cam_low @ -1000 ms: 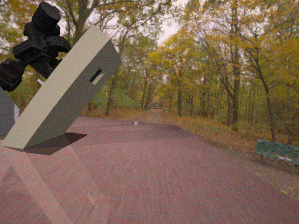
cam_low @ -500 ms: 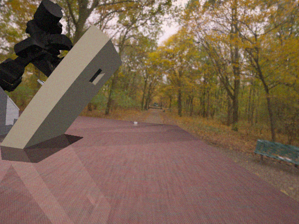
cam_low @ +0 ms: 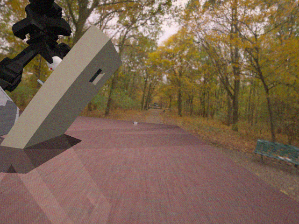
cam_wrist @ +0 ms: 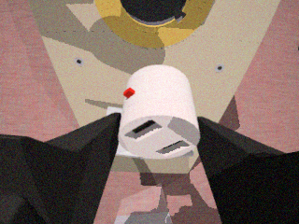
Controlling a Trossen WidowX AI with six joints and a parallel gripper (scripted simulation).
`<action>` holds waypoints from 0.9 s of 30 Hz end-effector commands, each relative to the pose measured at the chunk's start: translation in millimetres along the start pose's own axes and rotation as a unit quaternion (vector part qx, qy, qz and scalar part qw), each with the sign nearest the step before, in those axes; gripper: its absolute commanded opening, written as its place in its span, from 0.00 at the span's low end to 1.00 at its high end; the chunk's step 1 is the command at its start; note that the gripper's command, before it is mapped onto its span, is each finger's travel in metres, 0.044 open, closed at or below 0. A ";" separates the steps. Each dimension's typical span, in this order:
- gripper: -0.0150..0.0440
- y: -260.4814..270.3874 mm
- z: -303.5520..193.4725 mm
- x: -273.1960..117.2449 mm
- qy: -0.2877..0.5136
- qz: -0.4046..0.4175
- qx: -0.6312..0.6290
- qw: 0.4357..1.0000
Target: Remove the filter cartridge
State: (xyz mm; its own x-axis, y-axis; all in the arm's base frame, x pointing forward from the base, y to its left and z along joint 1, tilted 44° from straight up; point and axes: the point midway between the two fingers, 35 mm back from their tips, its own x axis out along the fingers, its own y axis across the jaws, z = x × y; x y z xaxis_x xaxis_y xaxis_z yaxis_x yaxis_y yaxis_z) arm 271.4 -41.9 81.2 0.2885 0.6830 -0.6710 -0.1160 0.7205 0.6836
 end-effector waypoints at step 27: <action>0.25 -88.3 0.9 -37.4 -0.006 -0.003 -0.006 1.000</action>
State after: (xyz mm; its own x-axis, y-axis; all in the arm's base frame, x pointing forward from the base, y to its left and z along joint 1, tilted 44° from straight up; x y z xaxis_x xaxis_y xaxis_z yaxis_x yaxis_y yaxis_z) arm 268.9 -118.1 57.0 0.2893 0.6877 -0.6659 -0.1163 0.7157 0.6886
